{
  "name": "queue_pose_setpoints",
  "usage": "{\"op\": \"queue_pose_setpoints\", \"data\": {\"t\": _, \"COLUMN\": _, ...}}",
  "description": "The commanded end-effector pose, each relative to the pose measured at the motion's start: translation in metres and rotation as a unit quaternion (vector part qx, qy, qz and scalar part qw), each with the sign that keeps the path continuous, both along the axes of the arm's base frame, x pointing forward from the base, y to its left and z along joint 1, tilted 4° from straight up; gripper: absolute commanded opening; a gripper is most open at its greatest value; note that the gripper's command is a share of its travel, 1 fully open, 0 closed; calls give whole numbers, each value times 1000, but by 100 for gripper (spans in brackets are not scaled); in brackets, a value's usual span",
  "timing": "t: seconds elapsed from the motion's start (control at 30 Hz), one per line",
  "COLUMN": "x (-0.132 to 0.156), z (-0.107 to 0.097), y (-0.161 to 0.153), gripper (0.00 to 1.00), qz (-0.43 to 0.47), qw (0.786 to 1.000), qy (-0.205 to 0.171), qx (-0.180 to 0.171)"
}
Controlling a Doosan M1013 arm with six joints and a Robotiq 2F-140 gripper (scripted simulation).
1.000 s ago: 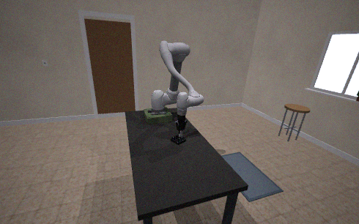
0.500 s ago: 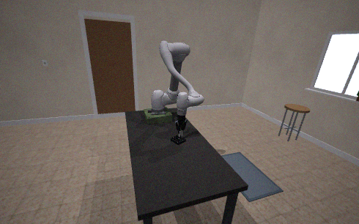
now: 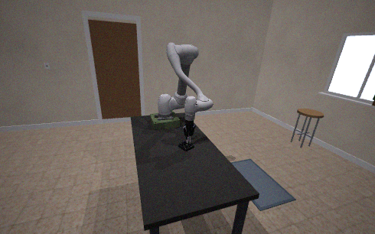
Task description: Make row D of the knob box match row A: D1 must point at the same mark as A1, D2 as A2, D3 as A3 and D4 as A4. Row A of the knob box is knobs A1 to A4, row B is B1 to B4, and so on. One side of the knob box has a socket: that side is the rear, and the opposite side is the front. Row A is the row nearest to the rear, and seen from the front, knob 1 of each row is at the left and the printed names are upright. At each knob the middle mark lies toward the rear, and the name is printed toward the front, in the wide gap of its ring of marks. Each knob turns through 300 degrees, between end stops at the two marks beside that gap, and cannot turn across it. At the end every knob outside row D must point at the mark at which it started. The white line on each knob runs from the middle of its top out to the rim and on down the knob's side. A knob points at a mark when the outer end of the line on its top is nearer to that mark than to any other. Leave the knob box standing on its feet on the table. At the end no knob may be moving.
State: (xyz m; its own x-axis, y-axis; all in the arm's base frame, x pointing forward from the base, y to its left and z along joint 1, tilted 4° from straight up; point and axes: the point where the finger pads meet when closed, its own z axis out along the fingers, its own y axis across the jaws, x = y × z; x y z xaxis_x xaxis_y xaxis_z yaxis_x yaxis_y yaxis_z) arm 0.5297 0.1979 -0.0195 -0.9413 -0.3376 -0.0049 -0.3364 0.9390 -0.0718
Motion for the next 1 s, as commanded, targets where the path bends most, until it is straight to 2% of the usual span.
{"op": "queue_pose_setpoints", "data": {"t": 0.0, "x": -1, "z": -2, "y": 0, "gripper": 12, "qz": -1, "qw": 1000, "qy": 1, "qx": 2}}
{"op": "queue_pose_setpoints", "data": {"t": 0.27, "x": -1, "z": 8, "y": 1, "gripper": 12, "qz": -1, "qw": 1000, "qy": 1, "qx": 2}}
{"op": "queue_pose_setpoints", "data": {"t": 0.6, "x": -2, "z": 33, "y": 2, "gripper": 12, "qz": -1, "qw": 1000, "qy": 1, "qx": 2}}
{"op": "queue_pose_setpoints", "data": {"t": 0.97, "x": -2, "z": 36, "y": 2, "gripper": 12, "qz": -1, "qw": 1000, "qy": 1, "qx": 2}}
